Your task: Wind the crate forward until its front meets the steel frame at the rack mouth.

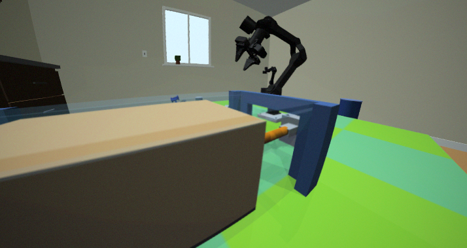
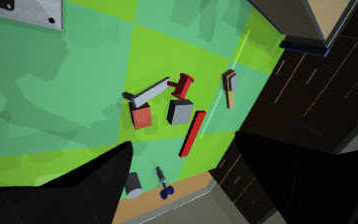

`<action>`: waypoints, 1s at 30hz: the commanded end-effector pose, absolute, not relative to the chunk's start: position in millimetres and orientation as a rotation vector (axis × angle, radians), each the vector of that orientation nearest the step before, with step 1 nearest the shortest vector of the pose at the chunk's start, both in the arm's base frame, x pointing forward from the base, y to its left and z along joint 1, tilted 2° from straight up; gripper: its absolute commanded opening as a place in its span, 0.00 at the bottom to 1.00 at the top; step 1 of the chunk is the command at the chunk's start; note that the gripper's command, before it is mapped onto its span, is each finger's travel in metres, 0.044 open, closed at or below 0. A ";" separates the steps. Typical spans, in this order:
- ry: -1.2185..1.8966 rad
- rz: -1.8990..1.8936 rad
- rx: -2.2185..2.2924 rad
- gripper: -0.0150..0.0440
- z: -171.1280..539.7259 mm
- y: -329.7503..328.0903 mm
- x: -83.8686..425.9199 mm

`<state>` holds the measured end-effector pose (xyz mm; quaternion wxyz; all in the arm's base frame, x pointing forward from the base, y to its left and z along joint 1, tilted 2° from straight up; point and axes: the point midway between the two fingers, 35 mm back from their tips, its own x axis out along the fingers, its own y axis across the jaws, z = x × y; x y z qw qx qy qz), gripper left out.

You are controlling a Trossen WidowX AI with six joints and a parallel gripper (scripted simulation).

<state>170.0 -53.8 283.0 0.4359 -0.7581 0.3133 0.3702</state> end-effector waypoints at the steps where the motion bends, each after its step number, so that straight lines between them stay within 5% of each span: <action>1: 0.786 0.914 -1.871 0.98 282.8 -54.0 170.5; 16: 1.166 0.230 -0.566 1.00 260.8 -69.8 211.4; 30: 1.242 -0.140 0.019 1.00 245.5 -77.5 231.1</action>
